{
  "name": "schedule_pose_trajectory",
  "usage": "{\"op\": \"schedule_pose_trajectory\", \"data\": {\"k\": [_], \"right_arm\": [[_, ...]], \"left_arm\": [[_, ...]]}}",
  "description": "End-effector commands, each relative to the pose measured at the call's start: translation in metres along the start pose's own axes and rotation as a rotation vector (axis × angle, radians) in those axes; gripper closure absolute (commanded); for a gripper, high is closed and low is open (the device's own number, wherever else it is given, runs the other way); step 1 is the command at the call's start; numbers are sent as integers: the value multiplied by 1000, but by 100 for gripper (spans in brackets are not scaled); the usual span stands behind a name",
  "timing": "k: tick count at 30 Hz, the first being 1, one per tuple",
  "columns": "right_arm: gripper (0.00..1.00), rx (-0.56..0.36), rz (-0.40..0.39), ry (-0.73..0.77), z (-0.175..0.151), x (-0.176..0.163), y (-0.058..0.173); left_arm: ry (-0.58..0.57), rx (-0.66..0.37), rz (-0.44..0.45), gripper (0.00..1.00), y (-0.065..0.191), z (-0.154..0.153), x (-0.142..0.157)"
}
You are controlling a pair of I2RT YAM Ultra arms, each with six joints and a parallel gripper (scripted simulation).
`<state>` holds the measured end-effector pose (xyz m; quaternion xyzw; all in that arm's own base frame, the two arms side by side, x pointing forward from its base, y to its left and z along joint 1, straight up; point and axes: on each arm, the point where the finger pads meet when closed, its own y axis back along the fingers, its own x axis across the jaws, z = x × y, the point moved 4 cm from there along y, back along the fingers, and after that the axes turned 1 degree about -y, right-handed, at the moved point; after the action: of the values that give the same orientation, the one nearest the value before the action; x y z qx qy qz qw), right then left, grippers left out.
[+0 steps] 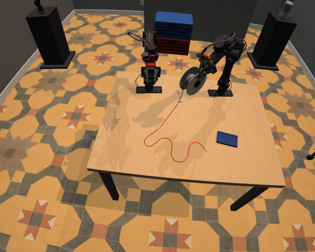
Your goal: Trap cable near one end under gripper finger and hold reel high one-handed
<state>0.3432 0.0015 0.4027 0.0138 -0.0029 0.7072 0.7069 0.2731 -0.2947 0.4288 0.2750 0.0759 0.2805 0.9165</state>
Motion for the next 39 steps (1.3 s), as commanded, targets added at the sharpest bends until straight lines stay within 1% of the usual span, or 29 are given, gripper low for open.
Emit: {"op": "schedule_pose_trajectory", "data": {"k": [1, 14, 39], "right_arm": [[70, -27, -6, 14, 5, -3, 6], [70, -27, -6, 14, 5, -3, 6], [70, -27, -6, 14, 5, -3, 6]], "left_arm": [[3, -76, 8, 100, 14, 21, -4], [4, -90, 7, 100, 18, 26, -4], [3, -90, 6, 100, 17, 26, -4]]}}
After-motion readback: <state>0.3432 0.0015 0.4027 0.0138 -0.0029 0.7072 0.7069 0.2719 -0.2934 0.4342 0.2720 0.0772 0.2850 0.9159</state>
